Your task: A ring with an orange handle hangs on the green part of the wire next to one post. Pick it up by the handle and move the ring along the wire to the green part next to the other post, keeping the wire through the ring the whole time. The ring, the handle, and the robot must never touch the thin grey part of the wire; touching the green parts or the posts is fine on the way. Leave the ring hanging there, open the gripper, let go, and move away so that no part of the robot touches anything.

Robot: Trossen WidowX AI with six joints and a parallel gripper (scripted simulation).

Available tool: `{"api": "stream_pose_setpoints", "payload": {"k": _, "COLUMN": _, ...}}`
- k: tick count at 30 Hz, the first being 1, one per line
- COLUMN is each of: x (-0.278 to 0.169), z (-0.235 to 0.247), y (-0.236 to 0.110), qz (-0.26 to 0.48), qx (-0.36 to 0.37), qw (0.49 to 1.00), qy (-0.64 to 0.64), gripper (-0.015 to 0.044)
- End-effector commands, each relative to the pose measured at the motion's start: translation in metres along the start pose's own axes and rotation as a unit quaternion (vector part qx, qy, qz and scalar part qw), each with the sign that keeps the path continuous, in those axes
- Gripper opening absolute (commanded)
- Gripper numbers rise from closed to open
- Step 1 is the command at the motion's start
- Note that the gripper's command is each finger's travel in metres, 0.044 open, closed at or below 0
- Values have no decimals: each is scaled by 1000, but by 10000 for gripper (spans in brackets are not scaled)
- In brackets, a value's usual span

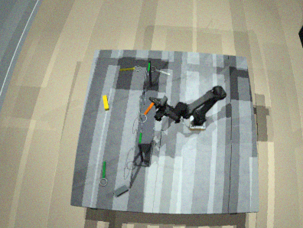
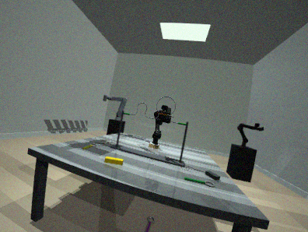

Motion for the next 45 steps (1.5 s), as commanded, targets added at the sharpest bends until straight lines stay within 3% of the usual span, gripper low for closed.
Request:
{"api": "stream_pose_setpoints", "payload": {"k": 1, "x": 3, "z": 14, "y": -3, "qz": 4, "qx": 26, "qw": 999, "qy": 43, "gripper": -150}}
{"api": "stream_pose_setpoints", "payload": {"k": 30, "x": 39, "z": 78, "y": -17, "qz": -21, "qx": 152, "qw": 938, "qy": 310, "gripper": -150}}
{"api": "stream_pose_setpoints", "payload": {"k": 45, "x": 76, "z": 98, "y": -39, "qz": -10, "qx": 227, "qw": 861, "qy": 455, "gripper": -150}}
Point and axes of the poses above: the point midway between the two fingers, 35 mm back from their tips, its own y axis out along the fingers, its own z axis across the jaws, x = y × z, the point moved 6 cm from there along -y, back along the fingers, and after that the axes turned 9 degrees about -y, right-handed, at the moved point
